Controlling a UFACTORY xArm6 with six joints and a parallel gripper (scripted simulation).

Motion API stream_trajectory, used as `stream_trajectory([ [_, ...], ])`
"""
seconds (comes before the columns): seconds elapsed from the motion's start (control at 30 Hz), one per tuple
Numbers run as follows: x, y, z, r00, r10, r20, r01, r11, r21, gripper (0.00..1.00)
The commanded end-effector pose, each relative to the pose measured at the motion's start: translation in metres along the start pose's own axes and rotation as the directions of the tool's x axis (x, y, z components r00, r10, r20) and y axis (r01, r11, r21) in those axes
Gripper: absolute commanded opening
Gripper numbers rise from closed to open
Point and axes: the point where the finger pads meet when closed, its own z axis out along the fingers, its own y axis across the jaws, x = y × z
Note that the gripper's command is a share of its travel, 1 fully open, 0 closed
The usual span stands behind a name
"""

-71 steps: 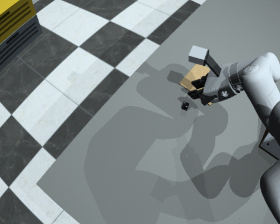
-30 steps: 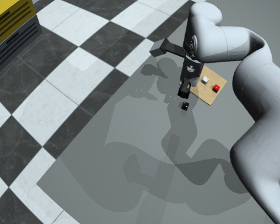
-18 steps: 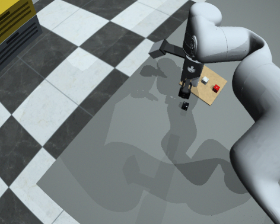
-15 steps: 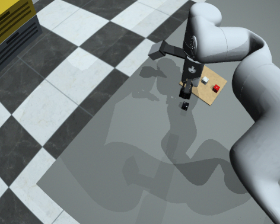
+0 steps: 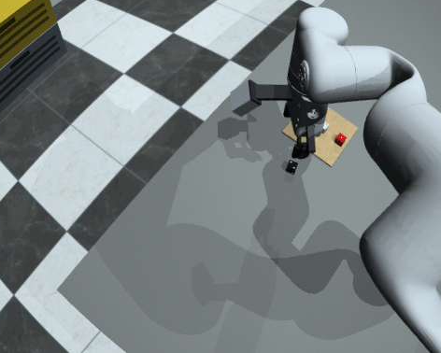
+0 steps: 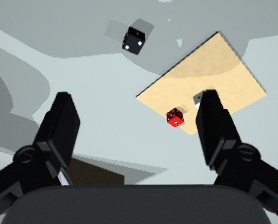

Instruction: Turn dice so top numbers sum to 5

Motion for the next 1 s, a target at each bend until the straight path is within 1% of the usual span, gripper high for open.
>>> stream_trajectory([
  [0.0, 0.0, 0.0, 0.001, 0.985, -0.174, -0.011, 0.174, 0.985, -0.003, 1.0],
  [0.23, 0.0, 0.0, 0.004, 0.939, -0.345, -0.01, 0.345, 0.939, -0.005, 1.0],
  [0.3, -0.001, 0.0, 0.005, 0.911, -0.412, -0.01, 0.412, 0.911, -0.005, 1.0],
  [0.4, -0.001, 0.0, 0.005, 0.911, -0.413, -0.01, 0.413, 0.911, -0.005, 1.0],
  [0.47, -0.001, -0.001, 0.007, 0.854, -0.521, -0.009, 0.521, 0.854, -0.007, 1.0],
  [0.53, -0.001, -0.001, 0.007, 0.838, -0.546, -0.009, 0.546, 0.838, -0.007, 1.0],
  [0.6, -0.001, -0.001, 0.008, 0.798, -0.603, -0.009, 0.602, 0.798, -0.008, 1.0],
  [0.63, -0.001, -0.001, 0.008, 0.792, -0.61, -0.009, 0.61, 0.792, -0.008, 1.0],
  [0.7, -0.002, -0.001, 0.009, 0.745, -0.666, -0.008, 0.666, 0.746, -0.008, 1.0],
  [0.73, -0.002, -0.001, 0.009, 0.741, -0.671, -0.008, 0.671, 0.741, -0.008, 1.0],
  [0.77, -0.002, -0.001, 0.01, 0.708, -0.706, -0.008, 0.706, 0.708, -0.009, 1.0],
  [0.8, -0.002, -0.001, 0.01, 0.689, -0.725, -0.008, 0.725, 0.689, -0.009, 1.0],
  [0.83, -0.002, -0.001, 0.01, 0.684, -0.729, -0.008, 0.729, 0.684, -0.009, 1.0],
  [0.87, -0.002, -0.001, 0.011, 0.648, -0.761, -0.007, 0.761, 0.648, -0.009, 1.0],
  [0.93, -0.002, -0.001, 0.011, 0.648, -0.761, -0.007, 0.761, 0.648, -0.009, 1.0],
  [0.97, -0.002, -0.002, 0.012, 0.623, -0.783, -0.007, 0.782, 0.623, -0.01, 1.0],
])
